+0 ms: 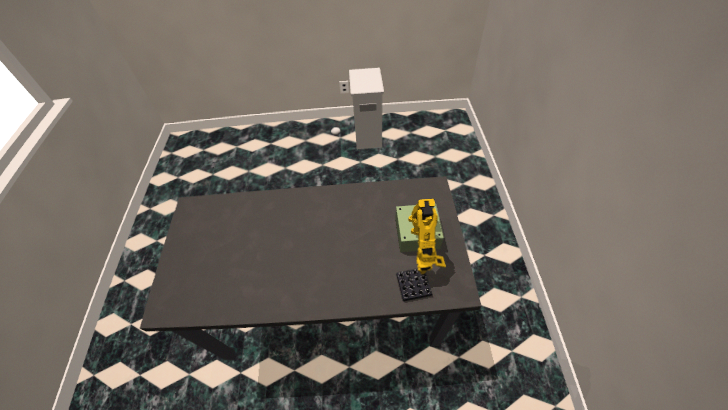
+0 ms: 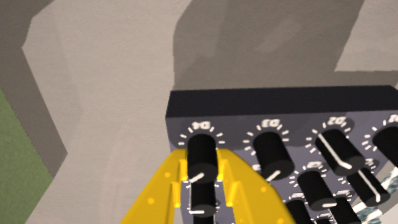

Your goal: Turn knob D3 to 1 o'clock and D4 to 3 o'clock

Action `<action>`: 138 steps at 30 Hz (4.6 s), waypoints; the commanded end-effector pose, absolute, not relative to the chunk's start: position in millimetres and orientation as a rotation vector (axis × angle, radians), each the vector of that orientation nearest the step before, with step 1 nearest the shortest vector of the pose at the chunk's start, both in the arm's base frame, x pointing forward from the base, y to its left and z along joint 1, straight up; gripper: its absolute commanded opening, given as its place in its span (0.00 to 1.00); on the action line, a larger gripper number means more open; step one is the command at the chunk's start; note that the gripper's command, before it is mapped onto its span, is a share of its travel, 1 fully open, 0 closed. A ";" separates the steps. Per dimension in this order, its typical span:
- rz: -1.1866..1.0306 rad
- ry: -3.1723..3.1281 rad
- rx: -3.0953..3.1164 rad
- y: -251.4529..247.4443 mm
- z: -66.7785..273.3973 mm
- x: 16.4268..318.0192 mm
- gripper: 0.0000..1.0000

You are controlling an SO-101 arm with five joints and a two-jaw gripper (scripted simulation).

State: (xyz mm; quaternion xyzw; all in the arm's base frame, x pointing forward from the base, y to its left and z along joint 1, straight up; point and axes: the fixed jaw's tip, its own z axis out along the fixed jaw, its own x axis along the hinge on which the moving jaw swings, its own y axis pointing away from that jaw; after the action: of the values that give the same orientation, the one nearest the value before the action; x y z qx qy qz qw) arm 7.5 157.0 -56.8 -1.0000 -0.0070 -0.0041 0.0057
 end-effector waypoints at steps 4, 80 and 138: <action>0.000 0.169 -3.133 157.0 -58.2 5.2 0.01; 0.002 1.180 -2.908 158.6 -58.1 1.8 0.01; 0.002 1.180 -2.908 158.8 -40.0 0.8 0.08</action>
State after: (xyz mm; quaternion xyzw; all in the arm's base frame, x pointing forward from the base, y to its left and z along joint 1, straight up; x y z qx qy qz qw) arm 1.7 155.4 -47.3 -0.9275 0.3738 -0.0031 -0.0067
